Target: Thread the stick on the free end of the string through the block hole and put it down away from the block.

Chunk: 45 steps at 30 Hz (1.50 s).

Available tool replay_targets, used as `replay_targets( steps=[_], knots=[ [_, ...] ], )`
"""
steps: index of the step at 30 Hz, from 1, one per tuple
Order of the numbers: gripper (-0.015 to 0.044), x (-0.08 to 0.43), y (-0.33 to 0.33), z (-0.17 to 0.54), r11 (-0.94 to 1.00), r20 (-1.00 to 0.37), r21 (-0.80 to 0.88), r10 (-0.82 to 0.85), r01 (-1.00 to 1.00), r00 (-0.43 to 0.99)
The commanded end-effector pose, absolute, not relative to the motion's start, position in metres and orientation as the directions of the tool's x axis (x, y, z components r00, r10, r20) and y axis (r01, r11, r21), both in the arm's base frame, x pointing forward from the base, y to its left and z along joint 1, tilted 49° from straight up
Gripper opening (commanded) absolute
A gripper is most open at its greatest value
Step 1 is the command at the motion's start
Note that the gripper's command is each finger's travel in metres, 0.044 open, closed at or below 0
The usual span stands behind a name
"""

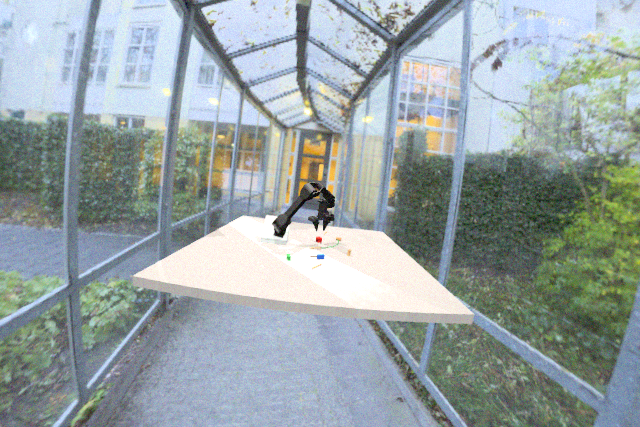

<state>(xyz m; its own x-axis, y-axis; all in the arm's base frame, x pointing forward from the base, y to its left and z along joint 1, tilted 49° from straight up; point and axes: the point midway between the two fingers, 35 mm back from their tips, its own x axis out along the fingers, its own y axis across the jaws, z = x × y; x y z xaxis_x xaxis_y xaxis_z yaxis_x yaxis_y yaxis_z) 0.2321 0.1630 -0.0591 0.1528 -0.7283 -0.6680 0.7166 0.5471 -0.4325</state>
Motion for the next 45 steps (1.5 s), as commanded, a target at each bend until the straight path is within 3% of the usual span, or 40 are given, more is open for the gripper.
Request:
replay_targets(
  steps=[1, 45],
  knots=[
    [0.0238, 0.232, 0.163, -0.059, 0.545, -0.669, -0.430, -0.727, 0.720, 0.150],
    [0.0238, 0.241, 0.122, -0.096, 0.544, -0.668, -0.430, -0.729, 0.720, 0.151]
  ],
)
